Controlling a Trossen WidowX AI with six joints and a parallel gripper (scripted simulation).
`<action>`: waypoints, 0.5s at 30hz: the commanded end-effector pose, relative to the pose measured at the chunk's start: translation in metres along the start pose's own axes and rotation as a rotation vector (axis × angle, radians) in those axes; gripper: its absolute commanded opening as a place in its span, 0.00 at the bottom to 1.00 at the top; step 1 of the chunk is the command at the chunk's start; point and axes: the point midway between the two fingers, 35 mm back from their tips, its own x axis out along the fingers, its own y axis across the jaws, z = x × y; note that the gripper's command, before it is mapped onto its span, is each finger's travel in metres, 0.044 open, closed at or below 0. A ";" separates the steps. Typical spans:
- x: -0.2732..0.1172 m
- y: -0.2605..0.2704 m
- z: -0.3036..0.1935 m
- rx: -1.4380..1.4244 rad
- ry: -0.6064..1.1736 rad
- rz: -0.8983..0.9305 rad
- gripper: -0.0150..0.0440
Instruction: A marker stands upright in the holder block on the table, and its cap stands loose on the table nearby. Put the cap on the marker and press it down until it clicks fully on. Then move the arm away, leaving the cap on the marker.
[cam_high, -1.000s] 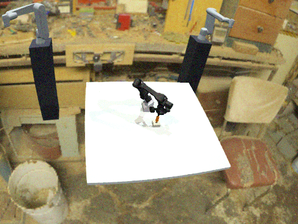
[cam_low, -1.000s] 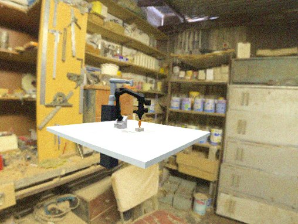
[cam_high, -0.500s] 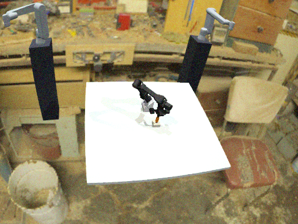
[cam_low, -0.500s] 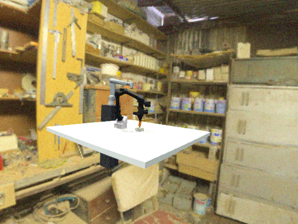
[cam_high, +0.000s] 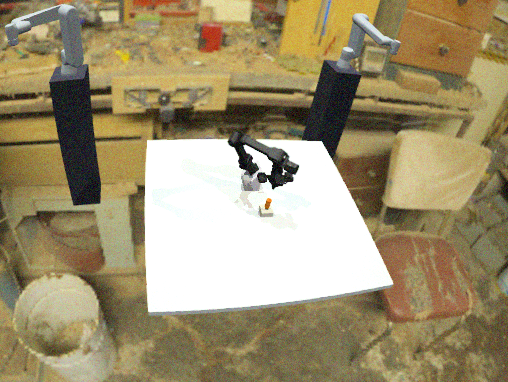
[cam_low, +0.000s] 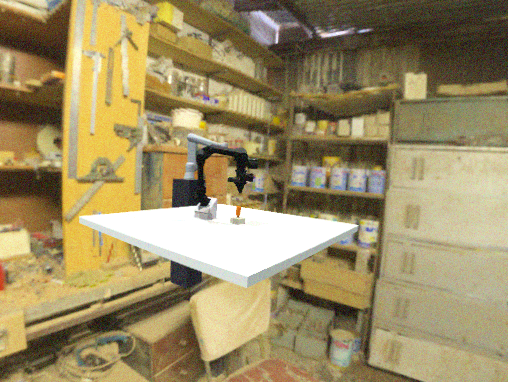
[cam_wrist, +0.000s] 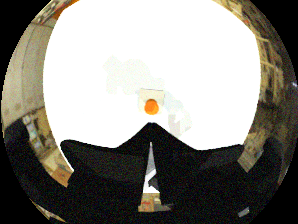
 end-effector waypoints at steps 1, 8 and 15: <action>-0.007 -0.002 -0.002 0.005 0.017 -0.005 0.30; -0.007 -0.002 -0.002 0.005 0.017 -0.005 0.61; -0.007 -0.002 -0.002 0.005 0.017 -0.005 0.92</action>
